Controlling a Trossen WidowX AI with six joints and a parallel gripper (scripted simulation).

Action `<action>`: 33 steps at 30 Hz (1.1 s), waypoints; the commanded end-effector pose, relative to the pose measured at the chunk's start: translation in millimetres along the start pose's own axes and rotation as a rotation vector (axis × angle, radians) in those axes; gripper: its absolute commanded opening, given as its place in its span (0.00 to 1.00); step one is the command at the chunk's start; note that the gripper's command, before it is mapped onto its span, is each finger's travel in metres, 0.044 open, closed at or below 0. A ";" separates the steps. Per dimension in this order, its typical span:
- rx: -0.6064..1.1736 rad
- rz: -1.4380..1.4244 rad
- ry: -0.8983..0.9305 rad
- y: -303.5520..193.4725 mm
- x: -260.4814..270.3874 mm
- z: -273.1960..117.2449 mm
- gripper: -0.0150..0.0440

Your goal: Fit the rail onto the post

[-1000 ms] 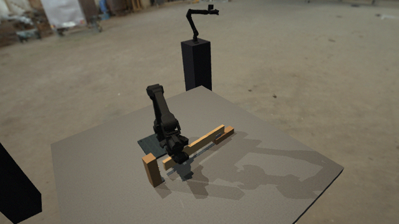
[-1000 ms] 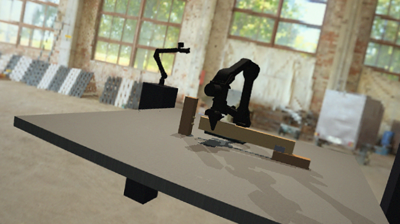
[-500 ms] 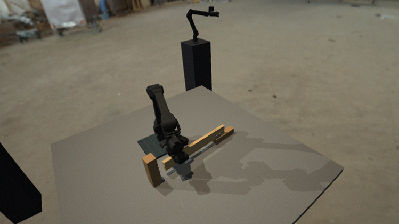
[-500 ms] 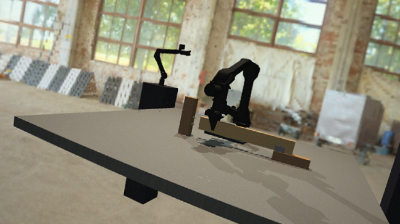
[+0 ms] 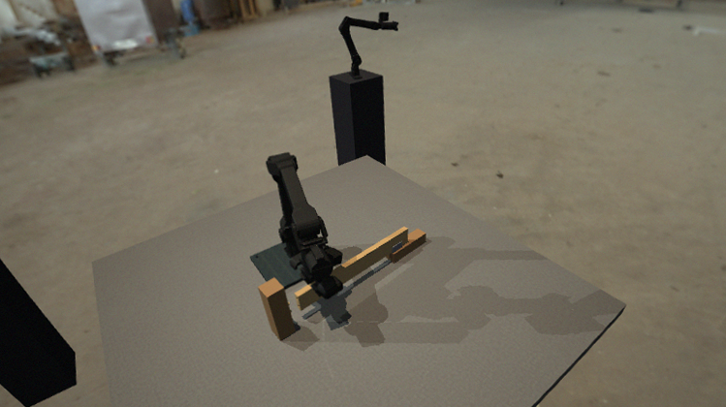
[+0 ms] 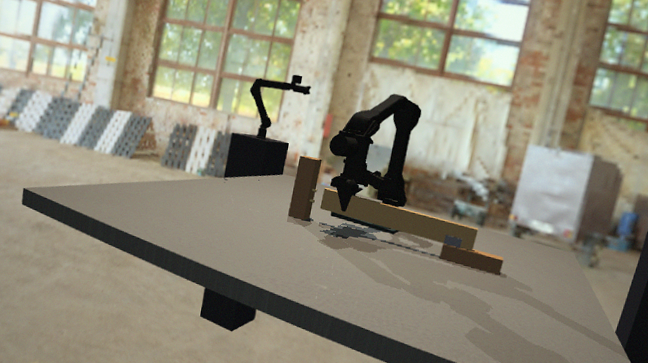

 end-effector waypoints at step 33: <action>-0.002 -0.002 -0.001 -11.3 -0.8 0.3 0.25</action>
Point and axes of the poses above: the point midway between the two fingers, 35 mm back from their tips, its own z axis out along the fingers, its own x axis across the jaws, y = z × x, the point moved 2 cm from there along -z, back along the fingers, and after that the axes turned 3 degrees about z, right-handed, at the moved point
